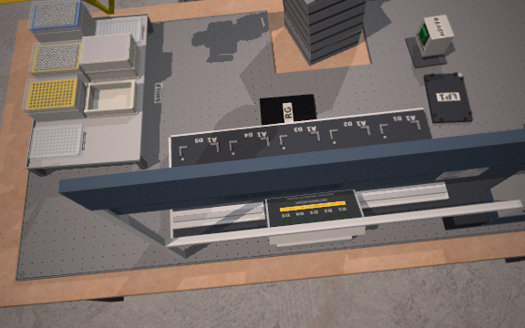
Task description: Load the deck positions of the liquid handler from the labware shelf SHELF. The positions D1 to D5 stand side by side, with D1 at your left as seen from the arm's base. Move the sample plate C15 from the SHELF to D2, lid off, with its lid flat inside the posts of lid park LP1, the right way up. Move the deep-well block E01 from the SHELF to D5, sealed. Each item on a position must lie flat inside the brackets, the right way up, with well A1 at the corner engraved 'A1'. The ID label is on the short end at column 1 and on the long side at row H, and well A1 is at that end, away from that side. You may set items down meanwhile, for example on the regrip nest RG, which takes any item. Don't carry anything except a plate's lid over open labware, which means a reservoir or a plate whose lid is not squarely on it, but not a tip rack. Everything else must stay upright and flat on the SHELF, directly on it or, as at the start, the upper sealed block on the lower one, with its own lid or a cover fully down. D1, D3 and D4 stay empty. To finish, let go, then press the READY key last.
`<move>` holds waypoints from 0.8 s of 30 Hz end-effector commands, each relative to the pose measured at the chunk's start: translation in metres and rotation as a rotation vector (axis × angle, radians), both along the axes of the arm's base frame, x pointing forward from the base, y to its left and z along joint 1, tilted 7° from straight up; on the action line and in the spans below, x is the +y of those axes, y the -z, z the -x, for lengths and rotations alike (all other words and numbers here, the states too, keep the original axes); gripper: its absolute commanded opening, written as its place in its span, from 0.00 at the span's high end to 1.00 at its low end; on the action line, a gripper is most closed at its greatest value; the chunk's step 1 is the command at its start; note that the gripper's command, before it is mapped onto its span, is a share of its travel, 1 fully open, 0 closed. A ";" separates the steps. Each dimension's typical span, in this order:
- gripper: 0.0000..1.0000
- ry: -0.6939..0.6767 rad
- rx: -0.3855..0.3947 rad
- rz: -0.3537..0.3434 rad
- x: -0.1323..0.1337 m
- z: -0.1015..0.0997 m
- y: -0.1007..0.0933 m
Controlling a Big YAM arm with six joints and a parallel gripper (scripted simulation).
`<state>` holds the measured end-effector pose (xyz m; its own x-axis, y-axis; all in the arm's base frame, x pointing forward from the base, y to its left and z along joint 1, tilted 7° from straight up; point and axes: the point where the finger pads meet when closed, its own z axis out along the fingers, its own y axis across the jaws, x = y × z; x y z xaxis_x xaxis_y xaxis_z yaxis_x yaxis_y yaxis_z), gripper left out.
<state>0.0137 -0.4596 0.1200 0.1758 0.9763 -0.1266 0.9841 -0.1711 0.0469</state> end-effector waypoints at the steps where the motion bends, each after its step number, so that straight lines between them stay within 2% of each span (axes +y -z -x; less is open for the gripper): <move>1: 0.00 0.000 -0.001 0.031 -0.023 0.007 -0.016; 16: 0.00 0.000 0.000 0.033 -0.095 0.019 -0.025; 22: 0.00 0.002 0.000 0.037 -0.105 0.020 -0.026; 23: 0.00 0.001 -0.001 -0.007 -0.088 0.019 -0.007; 24: 0.00 0.001 -0.001 -0.012 -0.087 0.018 -0.006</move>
